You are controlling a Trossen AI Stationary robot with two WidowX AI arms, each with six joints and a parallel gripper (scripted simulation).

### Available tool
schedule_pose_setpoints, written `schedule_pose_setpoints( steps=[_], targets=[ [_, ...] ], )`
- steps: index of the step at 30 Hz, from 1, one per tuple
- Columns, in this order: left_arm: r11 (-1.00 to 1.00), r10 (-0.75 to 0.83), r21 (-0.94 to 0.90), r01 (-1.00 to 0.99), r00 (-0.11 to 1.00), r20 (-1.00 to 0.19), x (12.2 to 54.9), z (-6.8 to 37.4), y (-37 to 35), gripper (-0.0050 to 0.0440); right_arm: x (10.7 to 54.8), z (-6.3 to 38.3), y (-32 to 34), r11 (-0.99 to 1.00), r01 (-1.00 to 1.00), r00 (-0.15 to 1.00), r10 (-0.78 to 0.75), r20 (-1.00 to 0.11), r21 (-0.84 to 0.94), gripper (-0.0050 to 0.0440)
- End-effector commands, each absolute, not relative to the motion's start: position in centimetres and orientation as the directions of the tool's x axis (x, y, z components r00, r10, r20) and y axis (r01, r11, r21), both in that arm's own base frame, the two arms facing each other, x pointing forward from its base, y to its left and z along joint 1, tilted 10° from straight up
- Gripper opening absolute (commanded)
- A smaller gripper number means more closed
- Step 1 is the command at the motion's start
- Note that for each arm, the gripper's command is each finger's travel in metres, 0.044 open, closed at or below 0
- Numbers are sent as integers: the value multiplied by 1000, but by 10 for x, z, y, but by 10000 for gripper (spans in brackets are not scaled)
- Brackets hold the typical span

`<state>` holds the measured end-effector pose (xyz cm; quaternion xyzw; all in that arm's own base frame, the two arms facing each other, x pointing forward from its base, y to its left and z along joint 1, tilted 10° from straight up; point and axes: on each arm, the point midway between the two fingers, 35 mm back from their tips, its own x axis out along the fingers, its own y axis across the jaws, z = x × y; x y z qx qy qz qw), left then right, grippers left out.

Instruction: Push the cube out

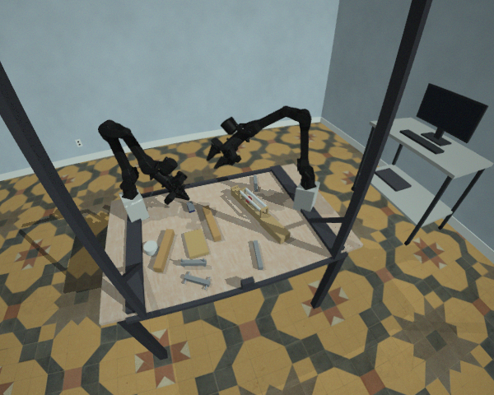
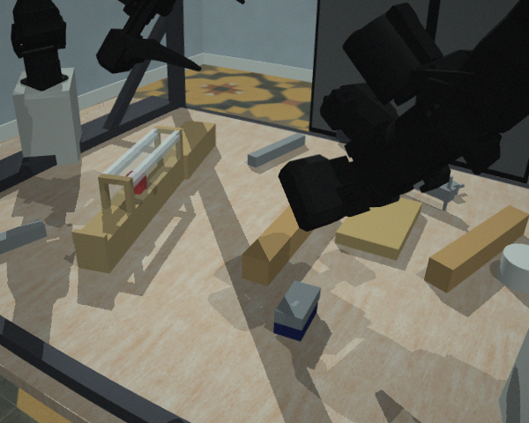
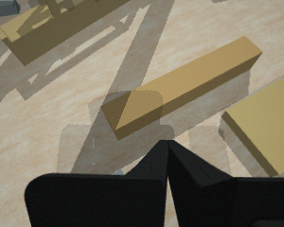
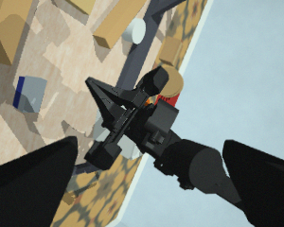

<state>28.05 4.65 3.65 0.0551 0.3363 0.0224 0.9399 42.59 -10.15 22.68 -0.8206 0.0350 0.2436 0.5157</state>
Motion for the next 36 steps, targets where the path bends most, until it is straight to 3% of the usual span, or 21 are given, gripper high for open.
schedule_pose_setpoints(
  steps=[1,18,19,36],
  targets=[
    [992,81,122,-7,784,-616,284,42,47,0,425,240,-101,-476,-284,891,189,-413,-832,400],
    [992,81,122,-7,784,-616,284,42,47,0,425,240,-101,-476,-284,891,189,-413,-832,400],
    [992,81,122,-7,784,-616,284,42,47,0,425,240,-101,-476,-284,891,189,-413,-832,150],
    [992,81,122,-7,784,-616,284,42,47,0,425,240,-101,-476,-284,891,189,-413,-832,150]
  ],
)
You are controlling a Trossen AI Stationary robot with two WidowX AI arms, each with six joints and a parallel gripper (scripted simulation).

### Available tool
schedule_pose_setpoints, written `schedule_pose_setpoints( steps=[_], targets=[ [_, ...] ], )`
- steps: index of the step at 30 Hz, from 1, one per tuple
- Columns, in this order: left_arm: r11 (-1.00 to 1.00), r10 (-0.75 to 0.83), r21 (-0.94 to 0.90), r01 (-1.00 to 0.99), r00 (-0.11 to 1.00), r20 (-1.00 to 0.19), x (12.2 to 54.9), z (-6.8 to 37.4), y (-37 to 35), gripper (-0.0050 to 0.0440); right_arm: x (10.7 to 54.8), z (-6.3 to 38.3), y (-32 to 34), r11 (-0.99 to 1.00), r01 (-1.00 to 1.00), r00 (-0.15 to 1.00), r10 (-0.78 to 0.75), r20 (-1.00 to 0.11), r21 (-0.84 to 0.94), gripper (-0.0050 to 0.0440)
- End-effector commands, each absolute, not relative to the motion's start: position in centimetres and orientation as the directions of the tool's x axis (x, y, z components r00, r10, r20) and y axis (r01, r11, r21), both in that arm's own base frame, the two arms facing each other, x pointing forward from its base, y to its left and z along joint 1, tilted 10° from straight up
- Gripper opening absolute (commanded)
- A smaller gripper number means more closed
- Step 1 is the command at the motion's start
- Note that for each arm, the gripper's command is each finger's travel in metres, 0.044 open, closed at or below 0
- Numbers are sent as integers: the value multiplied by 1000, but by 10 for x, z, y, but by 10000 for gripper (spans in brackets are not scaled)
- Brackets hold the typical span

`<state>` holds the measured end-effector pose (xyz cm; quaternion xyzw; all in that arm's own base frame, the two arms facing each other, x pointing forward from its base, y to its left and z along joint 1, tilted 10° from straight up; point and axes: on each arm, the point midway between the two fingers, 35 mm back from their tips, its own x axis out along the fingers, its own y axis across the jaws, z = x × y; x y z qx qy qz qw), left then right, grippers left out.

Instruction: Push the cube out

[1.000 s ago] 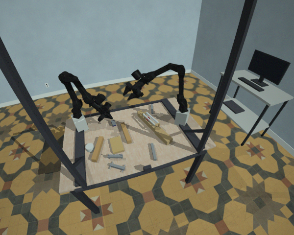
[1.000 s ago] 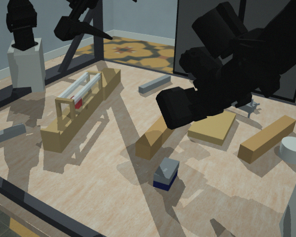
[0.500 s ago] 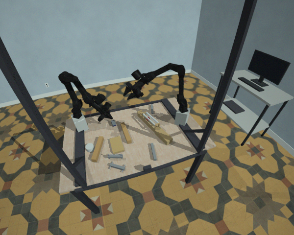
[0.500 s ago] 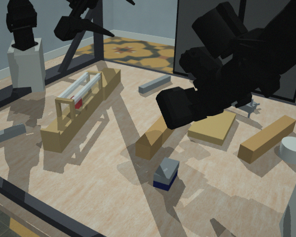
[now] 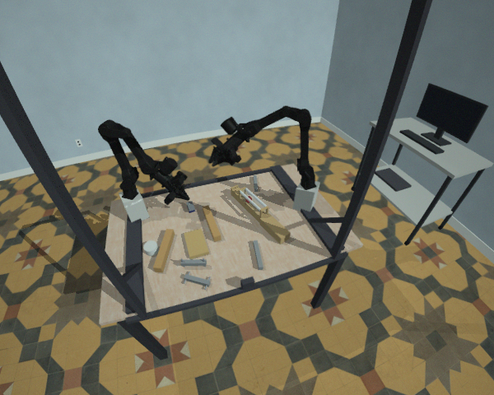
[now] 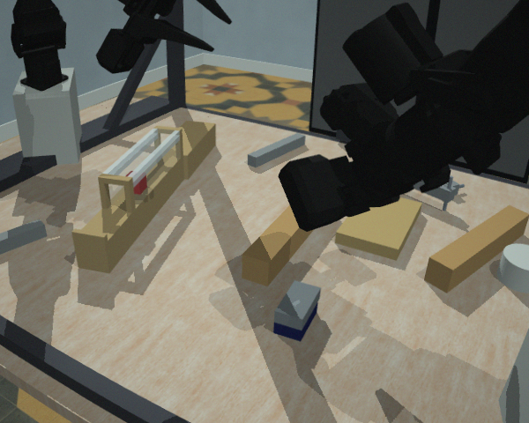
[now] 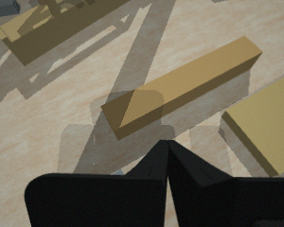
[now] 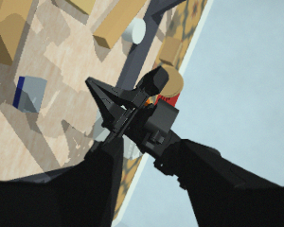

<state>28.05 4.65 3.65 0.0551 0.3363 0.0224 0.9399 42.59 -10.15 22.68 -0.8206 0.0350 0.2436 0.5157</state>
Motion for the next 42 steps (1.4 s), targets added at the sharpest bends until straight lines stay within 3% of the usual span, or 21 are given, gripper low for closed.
schedule_pose_setpoints(
  steps=[1,15,25,42],
  targets=[
    [992,81,122,-7,784,-616,284,42,47,0,425,240,-101,-476,-284,891,189,-413,-832,150],
    [992,81,122,-24,871,-485,312,98,42,0,464,187,-34,-262,-533,765,258,-590,-805,150],
    [994,69,107,-34,935,-349,328,156,34,0,478,127,48,-108,-768,586,278,-761,-631,150],
    [998,34,53,-29,994,-99,332,262,14,0,440,24,188,59,-964,264,125,-956,-258,150]
  ],
)
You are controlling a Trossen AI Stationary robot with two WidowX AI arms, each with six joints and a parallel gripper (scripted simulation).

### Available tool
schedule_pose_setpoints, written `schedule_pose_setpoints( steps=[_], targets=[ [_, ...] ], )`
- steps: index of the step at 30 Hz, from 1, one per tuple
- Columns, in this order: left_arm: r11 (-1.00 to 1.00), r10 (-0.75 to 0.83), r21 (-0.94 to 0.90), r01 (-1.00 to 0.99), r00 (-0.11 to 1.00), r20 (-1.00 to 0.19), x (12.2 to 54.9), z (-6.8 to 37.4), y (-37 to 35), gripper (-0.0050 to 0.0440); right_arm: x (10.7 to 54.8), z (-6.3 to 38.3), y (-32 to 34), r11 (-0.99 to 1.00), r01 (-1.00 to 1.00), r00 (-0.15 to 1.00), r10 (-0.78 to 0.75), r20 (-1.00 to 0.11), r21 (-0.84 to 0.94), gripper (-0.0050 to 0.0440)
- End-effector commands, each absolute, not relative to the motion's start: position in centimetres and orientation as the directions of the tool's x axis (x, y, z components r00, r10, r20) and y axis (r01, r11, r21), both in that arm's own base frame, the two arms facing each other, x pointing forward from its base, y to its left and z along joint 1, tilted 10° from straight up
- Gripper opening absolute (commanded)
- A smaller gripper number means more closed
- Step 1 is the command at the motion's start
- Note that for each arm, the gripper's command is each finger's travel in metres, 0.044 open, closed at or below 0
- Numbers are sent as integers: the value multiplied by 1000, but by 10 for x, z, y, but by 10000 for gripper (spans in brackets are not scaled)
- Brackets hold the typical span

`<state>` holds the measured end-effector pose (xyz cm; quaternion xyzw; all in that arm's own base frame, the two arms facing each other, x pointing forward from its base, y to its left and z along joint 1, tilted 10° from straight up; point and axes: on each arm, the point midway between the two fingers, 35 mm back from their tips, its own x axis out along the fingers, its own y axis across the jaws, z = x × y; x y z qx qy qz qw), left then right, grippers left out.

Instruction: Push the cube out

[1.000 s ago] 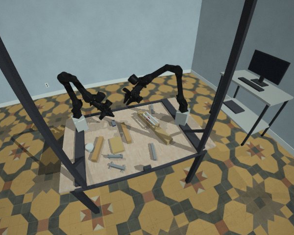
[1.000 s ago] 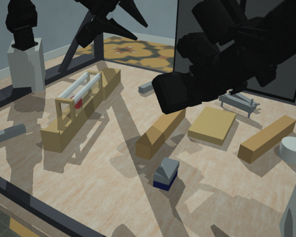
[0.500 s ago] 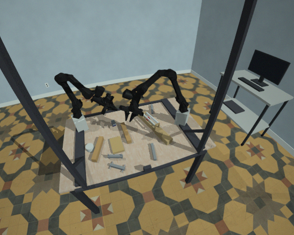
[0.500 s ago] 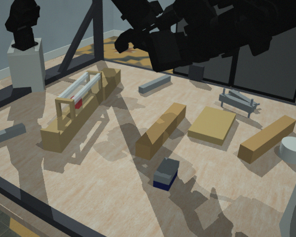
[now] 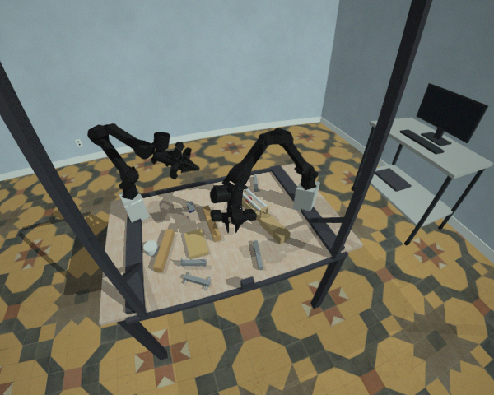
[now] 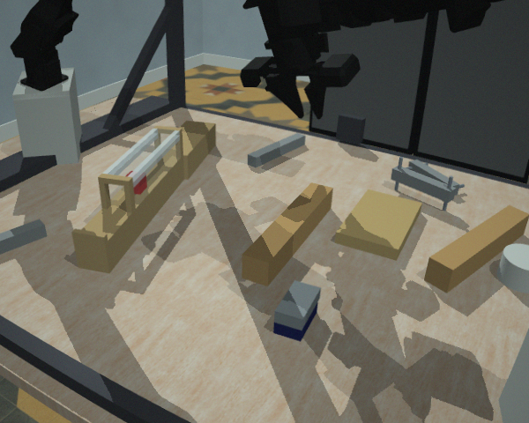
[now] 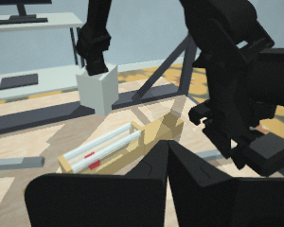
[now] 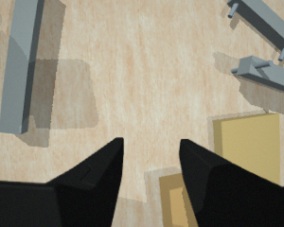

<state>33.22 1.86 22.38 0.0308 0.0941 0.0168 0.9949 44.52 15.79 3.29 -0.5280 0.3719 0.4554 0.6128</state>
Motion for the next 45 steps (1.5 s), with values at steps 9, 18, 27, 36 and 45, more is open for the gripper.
schedule_pose_setpoints(
  steps=[9,18,27,36,45],
  targets=[
    [1000,17,21,-17,1000,5,323,306,6,0,400,-19,242,126,-978,163,-25,-986,-165,150],
    [1000,1,-3,-1,996,85,313,338,-1,0,371,-43,267,156,-977,130,-125,-984,-148,150],
    [1000,1,-3,0,996,85,312,338,0,0,375,-39,266,154,-976,140,-108,-984,-155,150],
    [1000,2,-4,-1,997,82,313,336,0,0,375,-36,267,154,-974,149,-101,-984,-163,150],
    [1000,2,-4,-1,997,82,313,336,0,0,375,-36,267,154,-974,149,-101,-984,-163,150]
  ],
)
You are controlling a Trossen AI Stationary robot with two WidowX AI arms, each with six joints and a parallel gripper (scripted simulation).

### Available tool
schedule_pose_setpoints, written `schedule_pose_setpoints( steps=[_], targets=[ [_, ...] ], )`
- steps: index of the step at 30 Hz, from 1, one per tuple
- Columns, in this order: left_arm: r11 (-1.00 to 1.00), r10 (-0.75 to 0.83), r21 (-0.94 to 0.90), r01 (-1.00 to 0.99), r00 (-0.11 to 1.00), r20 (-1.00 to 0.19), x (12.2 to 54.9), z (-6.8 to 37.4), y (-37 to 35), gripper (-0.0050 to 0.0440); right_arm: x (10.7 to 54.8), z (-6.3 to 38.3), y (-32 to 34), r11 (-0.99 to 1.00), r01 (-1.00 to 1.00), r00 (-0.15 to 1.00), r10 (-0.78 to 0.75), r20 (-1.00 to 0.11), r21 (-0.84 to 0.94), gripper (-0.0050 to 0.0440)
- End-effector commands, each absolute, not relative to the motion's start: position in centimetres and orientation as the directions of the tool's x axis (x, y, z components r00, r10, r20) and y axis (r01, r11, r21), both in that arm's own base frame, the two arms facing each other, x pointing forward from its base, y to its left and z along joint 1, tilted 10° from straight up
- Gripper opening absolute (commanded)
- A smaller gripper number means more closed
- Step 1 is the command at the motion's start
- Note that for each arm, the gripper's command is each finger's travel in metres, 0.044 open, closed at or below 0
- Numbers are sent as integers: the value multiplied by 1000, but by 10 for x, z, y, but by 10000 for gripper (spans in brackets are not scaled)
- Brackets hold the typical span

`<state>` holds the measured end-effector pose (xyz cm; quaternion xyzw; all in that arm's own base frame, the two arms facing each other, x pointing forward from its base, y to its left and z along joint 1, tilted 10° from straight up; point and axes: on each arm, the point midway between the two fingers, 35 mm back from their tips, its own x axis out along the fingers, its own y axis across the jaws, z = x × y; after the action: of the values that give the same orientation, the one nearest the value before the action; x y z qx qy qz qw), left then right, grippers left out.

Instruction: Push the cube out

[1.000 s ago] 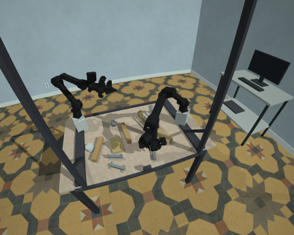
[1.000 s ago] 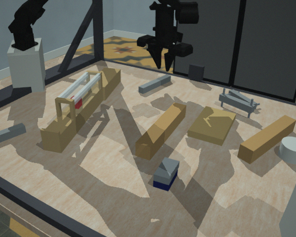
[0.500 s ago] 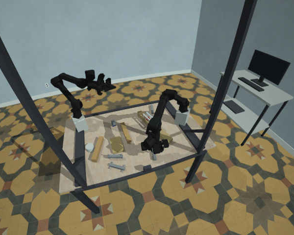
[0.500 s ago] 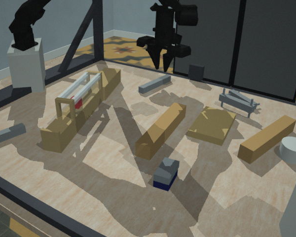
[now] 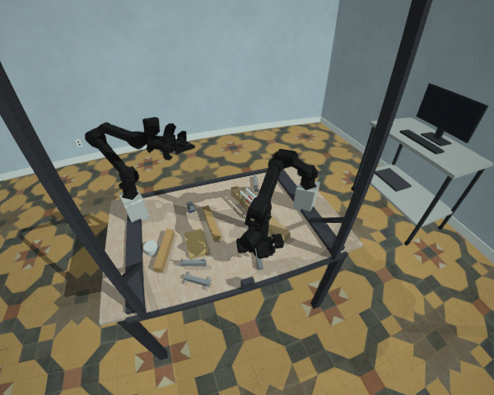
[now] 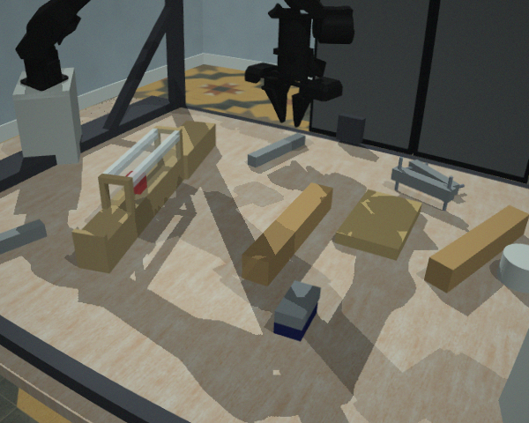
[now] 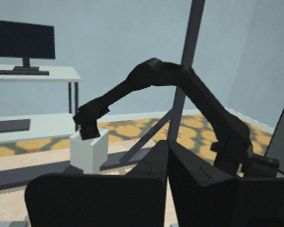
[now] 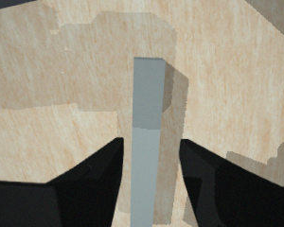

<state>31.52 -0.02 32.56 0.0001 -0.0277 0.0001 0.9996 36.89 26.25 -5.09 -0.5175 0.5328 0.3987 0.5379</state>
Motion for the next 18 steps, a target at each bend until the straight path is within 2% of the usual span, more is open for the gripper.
schedule_pose_setpoints(
  steps=[1,18],
  targets=[
    [1000,2,-4,-1,997,82,313,336,0,0,375,-36,267,154,-974,149,-101,-984,-163,150],
    [1000,2,-4,-1,997,82,313,336,0,0,374,-56,263,152,-975,145,-104,-984,-160,150]
  ],
)
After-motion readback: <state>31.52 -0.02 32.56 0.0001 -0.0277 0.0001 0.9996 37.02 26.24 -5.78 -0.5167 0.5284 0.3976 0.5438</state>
